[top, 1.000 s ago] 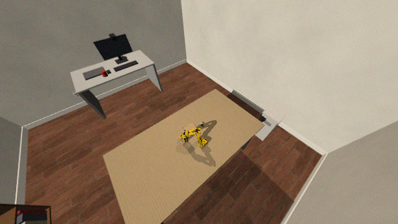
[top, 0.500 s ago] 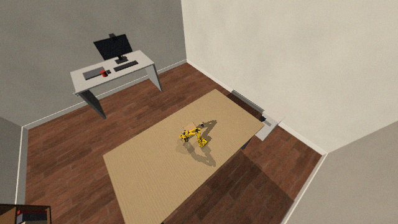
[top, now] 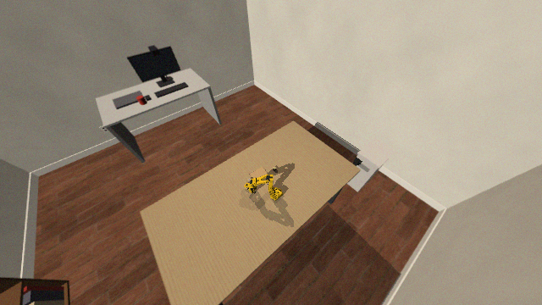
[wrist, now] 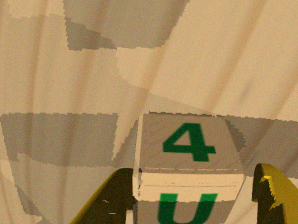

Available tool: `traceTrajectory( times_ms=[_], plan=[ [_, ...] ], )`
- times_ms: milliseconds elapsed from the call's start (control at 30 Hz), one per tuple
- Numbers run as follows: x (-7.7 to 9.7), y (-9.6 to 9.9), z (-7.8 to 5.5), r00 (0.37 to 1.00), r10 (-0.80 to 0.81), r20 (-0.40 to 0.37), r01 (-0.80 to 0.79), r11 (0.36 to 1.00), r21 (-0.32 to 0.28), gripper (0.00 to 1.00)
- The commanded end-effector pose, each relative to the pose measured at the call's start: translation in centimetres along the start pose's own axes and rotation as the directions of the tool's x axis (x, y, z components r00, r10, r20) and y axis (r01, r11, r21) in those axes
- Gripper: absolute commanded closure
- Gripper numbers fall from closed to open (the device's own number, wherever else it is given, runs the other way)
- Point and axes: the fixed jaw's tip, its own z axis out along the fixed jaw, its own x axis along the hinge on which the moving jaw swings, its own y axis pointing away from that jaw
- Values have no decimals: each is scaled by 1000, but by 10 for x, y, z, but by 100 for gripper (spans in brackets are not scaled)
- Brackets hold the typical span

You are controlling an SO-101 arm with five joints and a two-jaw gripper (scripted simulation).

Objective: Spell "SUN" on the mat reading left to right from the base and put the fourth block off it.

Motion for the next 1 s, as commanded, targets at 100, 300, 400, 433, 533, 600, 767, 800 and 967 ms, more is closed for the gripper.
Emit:
traceTrajectory(
  times_ms=[100,300,400,433,533,600,767,800,967],
  plan=[
    [-8,6,-9,999,1,54,1,999,-36,71],
    [-8,6,-9,999,1,54,1,999,-36,67],
    [-8,6,-9,999,1,54,1,999,-36,67],
    [-8,6,-9,999,1,54,1,999,-36,67],
    [-8,6,-9,999,1,54,1,999,-36,67],
    [-8,6,-9,999,1,54,1,999,-36,67],
    [-9,7,-16,999,1,54,1,999,-36,67],
    [-9,7,-18,999,1,54,1,999,-36,67],
    [-9,7,-35,999,1,54,1,999,-36,67]
  ],
)
